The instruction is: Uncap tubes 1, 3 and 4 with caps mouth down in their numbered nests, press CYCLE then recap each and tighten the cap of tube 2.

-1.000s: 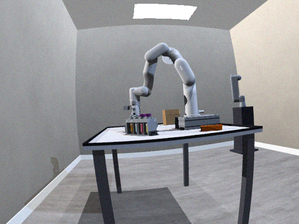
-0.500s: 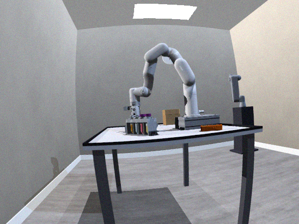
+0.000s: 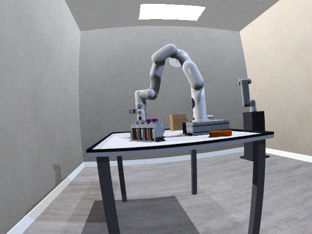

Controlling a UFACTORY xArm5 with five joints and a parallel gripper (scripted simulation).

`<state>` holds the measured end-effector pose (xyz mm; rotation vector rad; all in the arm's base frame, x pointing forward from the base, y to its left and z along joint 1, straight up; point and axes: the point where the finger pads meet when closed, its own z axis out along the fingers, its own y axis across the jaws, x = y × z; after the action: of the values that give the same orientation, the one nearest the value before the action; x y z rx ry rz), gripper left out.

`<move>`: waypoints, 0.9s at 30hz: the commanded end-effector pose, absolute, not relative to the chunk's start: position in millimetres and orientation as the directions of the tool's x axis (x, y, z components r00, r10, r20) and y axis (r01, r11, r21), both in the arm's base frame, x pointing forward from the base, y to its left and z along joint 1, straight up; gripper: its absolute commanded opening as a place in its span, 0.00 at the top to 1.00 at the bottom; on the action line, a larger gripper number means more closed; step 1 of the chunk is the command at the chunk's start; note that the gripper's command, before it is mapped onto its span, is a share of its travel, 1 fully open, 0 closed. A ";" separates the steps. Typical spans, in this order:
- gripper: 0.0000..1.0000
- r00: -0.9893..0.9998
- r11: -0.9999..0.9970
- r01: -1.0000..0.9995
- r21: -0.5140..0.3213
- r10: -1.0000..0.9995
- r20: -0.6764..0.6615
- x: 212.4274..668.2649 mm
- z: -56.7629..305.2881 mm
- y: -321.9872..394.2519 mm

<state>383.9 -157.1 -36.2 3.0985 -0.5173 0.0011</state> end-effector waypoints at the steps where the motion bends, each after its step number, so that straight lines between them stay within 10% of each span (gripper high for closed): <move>1: 1.00 0.946 -0.946 -0.325 -0.006 -0.325 0.005 385.0 -17.8 -157.7; 27: 1.00 0.946 -0.946 -0.325 -0.006 -0.325 0.005 384.6 91.9 -158.2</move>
<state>384.6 -158.1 75.1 3.0979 -0.5173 0.0054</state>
